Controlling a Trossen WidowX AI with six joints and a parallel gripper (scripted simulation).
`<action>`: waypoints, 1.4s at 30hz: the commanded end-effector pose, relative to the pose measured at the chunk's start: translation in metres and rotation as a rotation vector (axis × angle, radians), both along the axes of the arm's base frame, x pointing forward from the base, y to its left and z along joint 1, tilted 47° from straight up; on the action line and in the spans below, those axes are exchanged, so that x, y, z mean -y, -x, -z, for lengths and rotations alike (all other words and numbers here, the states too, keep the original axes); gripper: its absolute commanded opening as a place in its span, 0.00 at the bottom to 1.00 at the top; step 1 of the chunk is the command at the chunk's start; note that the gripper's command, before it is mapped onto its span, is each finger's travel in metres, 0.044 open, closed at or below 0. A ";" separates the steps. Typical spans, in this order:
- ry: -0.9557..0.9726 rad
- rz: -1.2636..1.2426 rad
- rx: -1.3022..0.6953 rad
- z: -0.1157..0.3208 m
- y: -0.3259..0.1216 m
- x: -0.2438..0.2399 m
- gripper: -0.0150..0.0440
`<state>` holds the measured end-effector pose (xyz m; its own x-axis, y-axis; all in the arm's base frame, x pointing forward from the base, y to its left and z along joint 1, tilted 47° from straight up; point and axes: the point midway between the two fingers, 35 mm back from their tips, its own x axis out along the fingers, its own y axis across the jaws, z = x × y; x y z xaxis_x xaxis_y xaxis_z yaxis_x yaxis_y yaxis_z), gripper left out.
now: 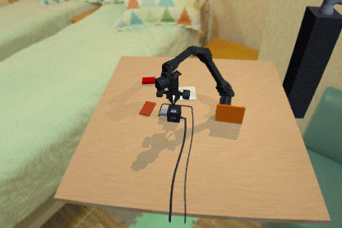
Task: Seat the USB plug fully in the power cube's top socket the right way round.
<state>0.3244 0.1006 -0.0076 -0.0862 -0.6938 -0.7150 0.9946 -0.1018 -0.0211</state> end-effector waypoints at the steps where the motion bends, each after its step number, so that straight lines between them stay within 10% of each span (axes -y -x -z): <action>1: -0.006 0.003 0.000 0.001 0.000 0.001 0.25; 42: -0.025 0.017 0.016 0.006 0.000 0.003 0.25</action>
<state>0.3248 0.0983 -0.0125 -0.0844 -0.6780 -0.7302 0.9932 -0.1166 -0.0064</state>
